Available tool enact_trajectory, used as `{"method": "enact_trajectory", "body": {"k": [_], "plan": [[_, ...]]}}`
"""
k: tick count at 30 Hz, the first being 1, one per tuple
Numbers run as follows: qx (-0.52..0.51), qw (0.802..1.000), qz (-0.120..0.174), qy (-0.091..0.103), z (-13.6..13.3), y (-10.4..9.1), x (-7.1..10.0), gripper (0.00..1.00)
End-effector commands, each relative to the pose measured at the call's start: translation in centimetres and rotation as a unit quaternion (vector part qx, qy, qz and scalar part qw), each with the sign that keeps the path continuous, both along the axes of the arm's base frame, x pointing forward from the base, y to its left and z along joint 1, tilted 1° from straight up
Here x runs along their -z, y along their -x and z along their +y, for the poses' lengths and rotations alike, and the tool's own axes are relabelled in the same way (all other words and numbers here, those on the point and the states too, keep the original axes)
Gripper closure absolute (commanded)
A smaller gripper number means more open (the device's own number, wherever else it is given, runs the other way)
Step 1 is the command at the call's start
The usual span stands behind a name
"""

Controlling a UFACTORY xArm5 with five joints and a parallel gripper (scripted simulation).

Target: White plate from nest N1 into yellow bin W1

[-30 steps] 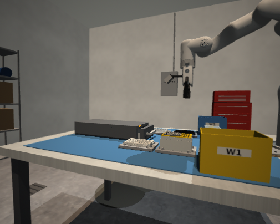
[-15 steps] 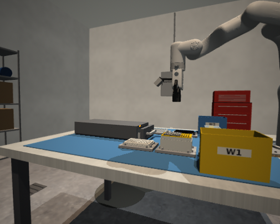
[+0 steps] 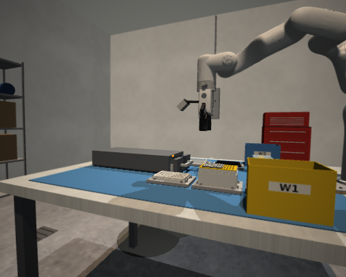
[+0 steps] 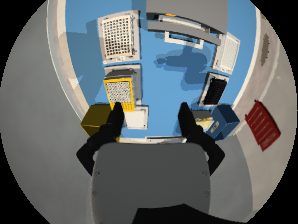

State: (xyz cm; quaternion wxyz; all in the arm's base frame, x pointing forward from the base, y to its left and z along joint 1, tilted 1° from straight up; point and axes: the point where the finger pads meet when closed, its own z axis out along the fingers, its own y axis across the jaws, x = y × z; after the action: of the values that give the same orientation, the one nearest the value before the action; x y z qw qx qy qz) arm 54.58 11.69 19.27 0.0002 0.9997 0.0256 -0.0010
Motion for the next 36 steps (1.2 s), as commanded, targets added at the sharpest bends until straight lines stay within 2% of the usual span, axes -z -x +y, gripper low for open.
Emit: {"method": "enact_trajectory", "body": {"k": [1,5,7,22,24,30,36], "plan": [[0.0,1.0,-0.001,0.0,1.3,-1.6,0.4,0.0],[0.0,1.0,-0.002,0.0,2.6,-3.0,1.0,0.0],[0.0,1.0,-0.002,0.0,2.6,-3.0,1.0,0.0],[0.0,1.0,-0.002,-0.001,7.5,-8.3,3.3,0.0],[0.0,1.0,-0.002,-0.001,7.5,-8.3,3.3,0.0],[0.0,1.0,-0.002,-0.001,9.4,-10.4,4.2,0.0],[0.0,1.0,-0.002,-0.001,9.6,-10.6,4.3,0.0]]}}
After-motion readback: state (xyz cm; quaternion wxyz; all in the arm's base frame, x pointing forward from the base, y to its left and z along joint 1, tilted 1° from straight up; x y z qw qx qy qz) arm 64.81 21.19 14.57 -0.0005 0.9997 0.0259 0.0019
